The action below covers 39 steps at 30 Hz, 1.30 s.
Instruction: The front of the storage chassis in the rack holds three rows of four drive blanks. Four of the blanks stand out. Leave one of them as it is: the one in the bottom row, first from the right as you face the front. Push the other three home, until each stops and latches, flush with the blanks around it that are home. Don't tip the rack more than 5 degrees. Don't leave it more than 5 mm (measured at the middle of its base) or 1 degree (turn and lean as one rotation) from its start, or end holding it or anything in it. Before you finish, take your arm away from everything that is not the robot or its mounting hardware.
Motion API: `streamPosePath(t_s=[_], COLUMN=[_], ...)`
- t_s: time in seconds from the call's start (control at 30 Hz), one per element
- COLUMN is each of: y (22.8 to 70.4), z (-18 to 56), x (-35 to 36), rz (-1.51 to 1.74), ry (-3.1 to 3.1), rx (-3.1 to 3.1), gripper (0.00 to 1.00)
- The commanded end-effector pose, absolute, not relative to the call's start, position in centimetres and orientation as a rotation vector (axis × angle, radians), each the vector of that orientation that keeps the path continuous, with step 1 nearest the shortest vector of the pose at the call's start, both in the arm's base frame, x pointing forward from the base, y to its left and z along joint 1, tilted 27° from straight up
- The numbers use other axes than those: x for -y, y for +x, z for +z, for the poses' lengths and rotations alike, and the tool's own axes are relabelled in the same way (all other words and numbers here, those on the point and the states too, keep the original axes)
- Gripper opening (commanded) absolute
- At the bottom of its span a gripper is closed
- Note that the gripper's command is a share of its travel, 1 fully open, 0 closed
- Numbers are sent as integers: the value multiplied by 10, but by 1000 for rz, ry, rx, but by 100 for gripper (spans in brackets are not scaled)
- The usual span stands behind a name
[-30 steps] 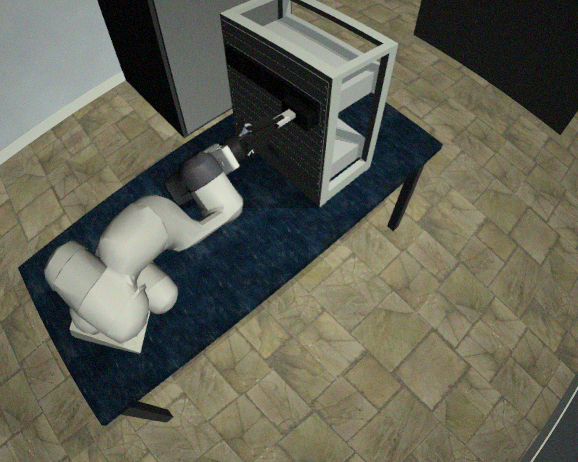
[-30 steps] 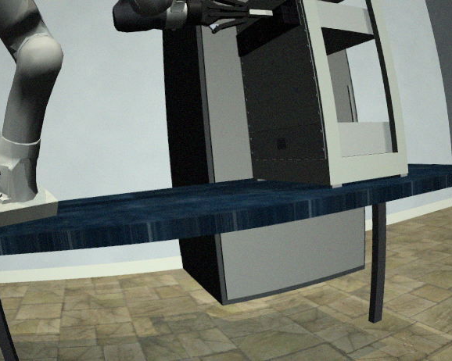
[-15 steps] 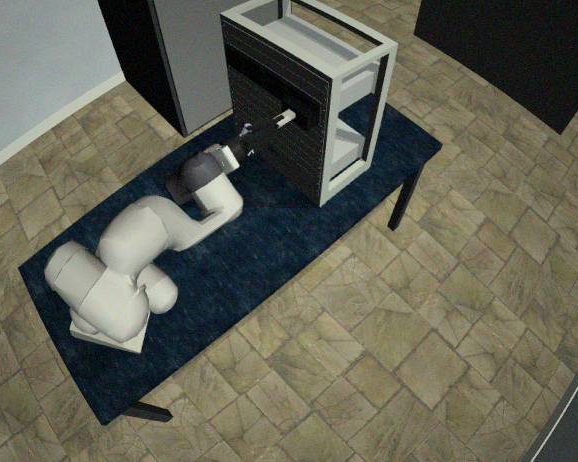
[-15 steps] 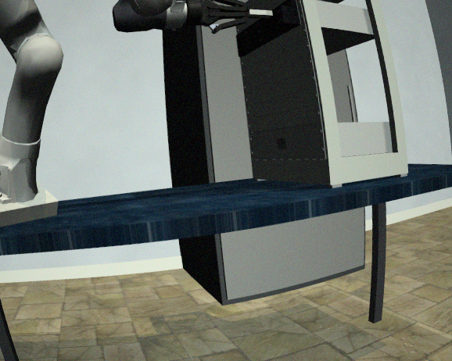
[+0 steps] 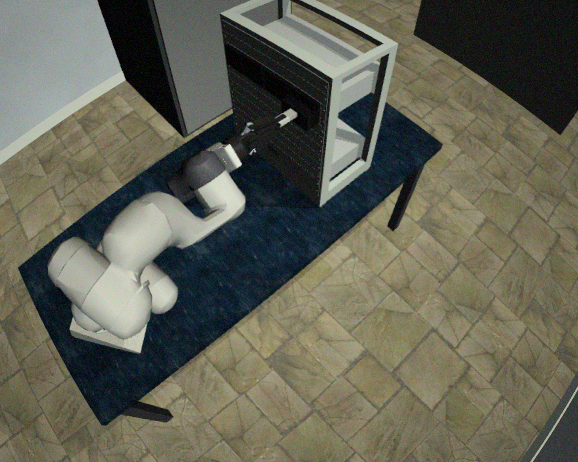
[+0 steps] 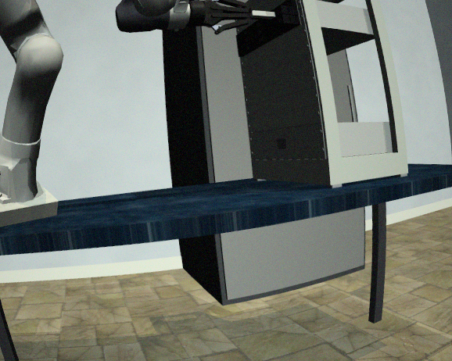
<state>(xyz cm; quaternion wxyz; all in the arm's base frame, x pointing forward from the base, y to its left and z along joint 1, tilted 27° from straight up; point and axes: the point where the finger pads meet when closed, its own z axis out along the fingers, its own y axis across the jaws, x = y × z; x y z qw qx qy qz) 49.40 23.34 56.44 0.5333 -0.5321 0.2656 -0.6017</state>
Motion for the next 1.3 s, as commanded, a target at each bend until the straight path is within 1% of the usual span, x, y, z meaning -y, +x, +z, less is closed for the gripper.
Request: streamPosePath(t_s=[0.0, 1.27], y=[496, 513], z=[567, 578], x=[-234, -238], rz=[-1432, -1432], ry=[-1262, -1262], rx=[-633, -633], gripper=[0, 0])
